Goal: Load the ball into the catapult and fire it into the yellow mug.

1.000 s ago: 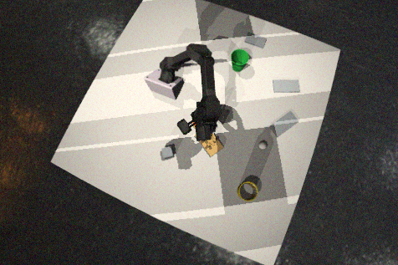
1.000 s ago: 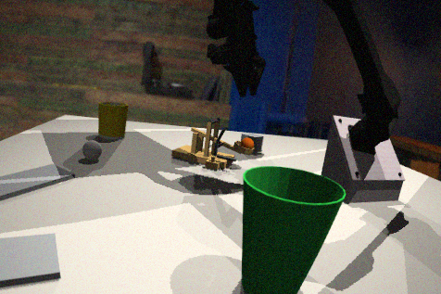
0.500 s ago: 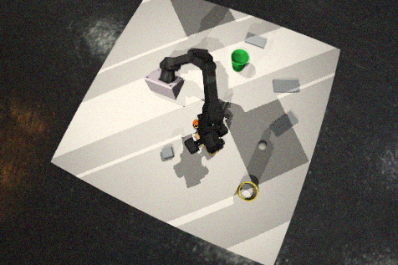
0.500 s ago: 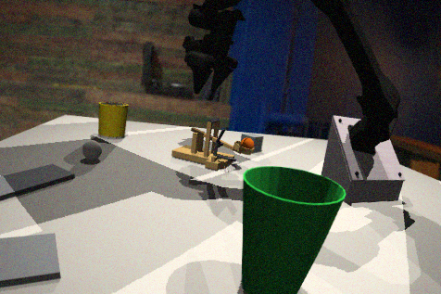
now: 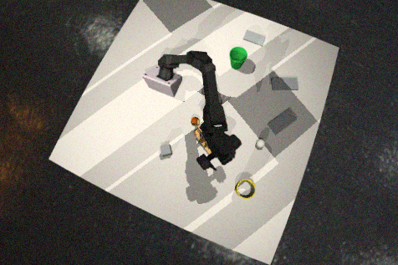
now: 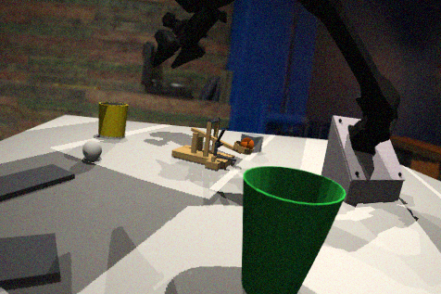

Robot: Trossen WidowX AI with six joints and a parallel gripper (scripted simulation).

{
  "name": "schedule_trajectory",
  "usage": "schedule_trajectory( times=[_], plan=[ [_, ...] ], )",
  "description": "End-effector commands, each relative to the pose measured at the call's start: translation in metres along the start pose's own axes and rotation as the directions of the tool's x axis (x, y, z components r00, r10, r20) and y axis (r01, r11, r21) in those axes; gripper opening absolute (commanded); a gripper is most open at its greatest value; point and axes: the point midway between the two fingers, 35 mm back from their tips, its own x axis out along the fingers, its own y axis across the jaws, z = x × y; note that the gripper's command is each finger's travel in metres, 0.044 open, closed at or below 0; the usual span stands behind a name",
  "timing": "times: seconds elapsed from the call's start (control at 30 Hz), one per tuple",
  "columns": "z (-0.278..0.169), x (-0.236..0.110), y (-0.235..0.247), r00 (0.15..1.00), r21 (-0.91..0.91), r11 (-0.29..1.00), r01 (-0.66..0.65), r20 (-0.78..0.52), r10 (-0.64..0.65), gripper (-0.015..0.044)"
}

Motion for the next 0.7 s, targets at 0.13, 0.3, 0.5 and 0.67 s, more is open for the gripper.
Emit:
schedule_trajectory(
  times=[0.13, 0.3, 0.5, 0.67],
  plan=[
    [0.046, 0.002, 0.012, 0.983, -0.017, 0.997, -0.070, 0.170, 0.072, 0.0440],
    [0.046, 0.002, 0.012, 0.983, -0.017, 0.997, -0.070, 0.170, 0.072, 0.0440],
    [0.046, 0.002, 0.012, 0.983, -0.017, 0.997, -0.070, 0.170, 0.072, 0.0440],
    [0.046, 0.002, 0.012, 0.983, -0.017, 0.997, -0.070, 0.170, 0.072, 0.0440]
  ],
)
